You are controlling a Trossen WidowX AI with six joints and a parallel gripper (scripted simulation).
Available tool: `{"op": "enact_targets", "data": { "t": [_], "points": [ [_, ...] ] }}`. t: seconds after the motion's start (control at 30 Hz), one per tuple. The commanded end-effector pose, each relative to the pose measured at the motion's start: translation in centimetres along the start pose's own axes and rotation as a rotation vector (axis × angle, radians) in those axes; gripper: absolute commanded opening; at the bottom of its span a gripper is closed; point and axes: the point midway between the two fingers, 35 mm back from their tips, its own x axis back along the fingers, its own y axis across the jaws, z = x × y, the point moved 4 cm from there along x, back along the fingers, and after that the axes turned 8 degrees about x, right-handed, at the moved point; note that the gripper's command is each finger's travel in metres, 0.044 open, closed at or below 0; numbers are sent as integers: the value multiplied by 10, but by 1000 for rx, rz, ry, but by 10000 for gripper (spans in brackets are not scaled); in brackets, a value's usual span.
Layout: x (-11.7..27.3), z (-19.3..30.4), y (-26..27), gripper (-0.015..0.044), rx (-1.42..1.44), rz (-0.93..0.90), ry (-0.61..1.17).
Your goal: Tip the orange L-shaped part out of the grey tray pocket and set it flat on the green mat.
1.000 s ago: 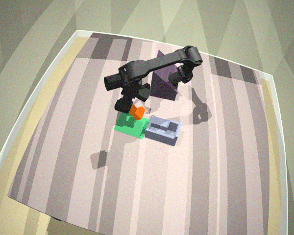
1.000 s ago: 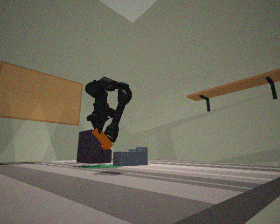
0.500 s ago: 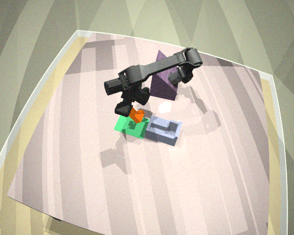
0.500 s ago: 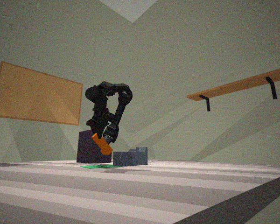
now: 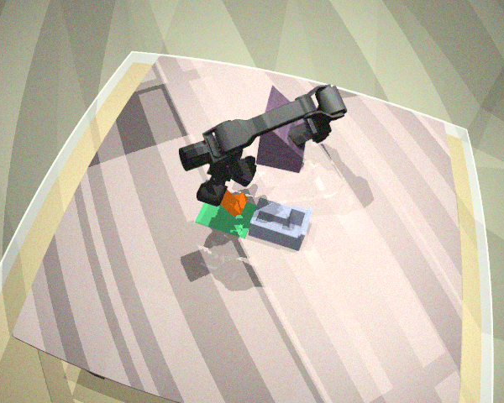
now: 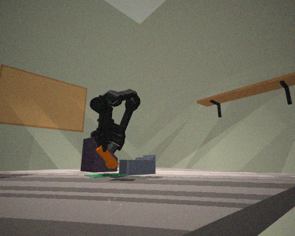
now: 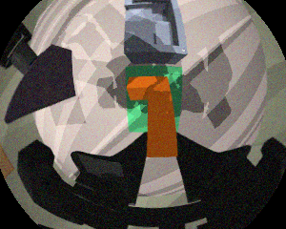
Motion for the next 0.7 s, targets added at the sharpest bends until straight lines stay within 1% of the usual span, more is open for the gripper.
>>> {"op": "enact_targets", "data": {
  "t": [0.0,0.27,0.67],
  "points": [
    [-12,-1,2,0,-9,-7,-13],
    [-23,-1,2,0,-9,-7,-14],
    [-24,-1,2,0,-9,-7,-14]
  ]
}}
